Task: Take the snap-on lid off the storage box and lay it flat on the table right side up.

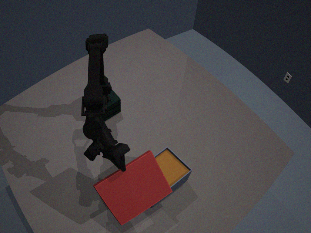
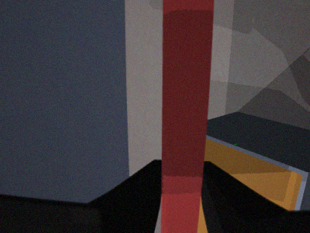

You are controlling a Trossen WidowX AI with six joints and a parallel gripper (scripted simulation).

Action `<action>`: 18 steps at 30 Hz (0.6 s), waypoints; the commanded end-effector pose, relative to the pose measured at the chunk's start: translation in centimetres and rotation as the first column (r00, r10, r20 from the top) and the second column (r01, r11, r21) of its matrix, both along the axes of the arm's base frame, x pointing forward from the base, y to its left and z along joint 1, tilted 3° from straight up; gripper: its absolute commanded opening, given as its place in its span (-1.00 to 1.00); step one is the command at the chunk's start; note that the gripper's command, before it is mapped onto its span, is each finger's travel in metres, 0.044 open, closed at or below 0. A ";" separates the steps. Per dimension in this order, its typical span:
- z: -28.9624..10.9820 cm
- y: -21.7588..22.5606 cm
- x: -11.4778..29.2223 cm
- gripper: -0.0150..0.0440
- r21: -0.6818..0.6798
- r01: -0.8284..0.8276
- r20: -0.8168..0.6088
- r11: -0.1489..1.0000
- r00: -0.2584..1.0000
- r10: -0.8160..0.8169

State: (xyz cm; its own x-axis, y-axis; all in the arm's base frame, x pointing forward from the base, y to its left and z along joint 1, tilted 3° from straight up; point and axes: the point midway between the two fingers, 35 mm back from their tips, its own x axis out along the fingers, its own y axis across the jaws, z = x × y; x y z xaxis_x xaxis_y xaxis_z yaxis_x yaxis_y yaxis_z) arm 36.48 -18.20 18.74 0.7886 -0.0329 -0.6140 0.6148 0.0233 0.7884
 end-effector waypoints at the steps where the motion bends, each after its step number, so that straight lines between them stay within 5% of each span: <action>1: 0.8 -0.9 0.1 -0.49 -0.012 -0.007 0.019 1.000 1.000 0.007; 18: 1.0 -4.2 -0.4 -0.49 -0.014 -0.007 0.018 1.000 1.000 0.007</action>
State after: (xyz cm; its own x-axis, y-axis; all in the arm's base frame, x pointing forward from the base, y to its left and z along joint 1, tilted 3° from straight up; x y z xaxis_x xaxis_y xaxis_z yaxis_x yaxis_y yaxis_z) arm 36.10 -21.62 19.04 0.7918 -0.0295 -0.6100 0.6107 0.0270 0.7914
